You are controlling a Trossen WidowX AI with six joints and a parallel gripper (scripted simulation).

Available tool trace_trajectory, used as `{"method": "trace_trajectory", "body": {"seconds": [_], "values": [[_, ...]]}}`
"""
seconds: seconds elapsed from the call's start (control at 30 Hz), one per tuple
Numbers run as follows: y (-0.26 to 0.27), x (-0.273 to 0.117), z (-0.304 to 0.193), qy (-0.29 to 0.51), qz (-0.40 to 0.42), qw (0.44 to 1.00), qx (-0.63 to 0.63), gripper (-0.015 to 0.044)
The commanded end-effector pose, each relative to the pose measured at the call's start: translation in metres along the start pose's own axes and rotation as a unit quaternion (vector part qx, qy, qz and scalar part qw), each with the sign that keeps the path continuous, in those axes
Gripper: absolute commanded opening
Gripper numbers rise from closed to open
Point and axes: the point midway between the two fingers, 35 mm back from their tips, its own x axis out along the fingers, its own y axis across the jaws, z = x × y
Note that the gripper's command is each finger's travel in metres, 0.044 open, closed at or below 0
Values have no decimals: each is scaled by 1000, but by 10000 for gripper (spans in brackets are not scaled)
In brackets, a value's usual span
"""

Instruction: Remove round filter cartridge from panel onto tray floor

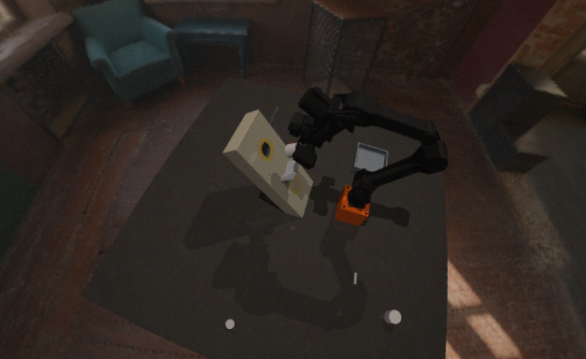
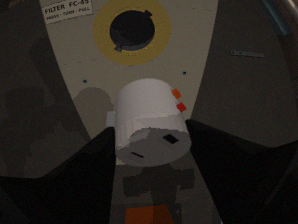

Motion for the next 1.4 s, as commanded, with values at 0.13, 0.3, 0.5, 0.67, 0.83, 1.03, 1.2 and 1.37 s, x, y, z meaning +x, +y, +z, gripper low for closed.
{"method": "trace_trajectory", "body": {"seconds": [0.13,0.3,0.5,0.67,0.83,1.03,1.2,1.37], "values": [[-16,-3,1,5,0,1000,-2,0],[-33,0,3,7,0,1000,-2,0],[-53,4,3,7,-1,1000,-2,0],[-70,5,2,5,-1,1000,-3,0],[-88,7,0,2,-2,1000,-3,0],[-99,4,-7,8,-35,998,54,0],[-124,0,-18,9,-72,991,115,0],[-148,-5,-31,8,-108,978,176,0]]}}
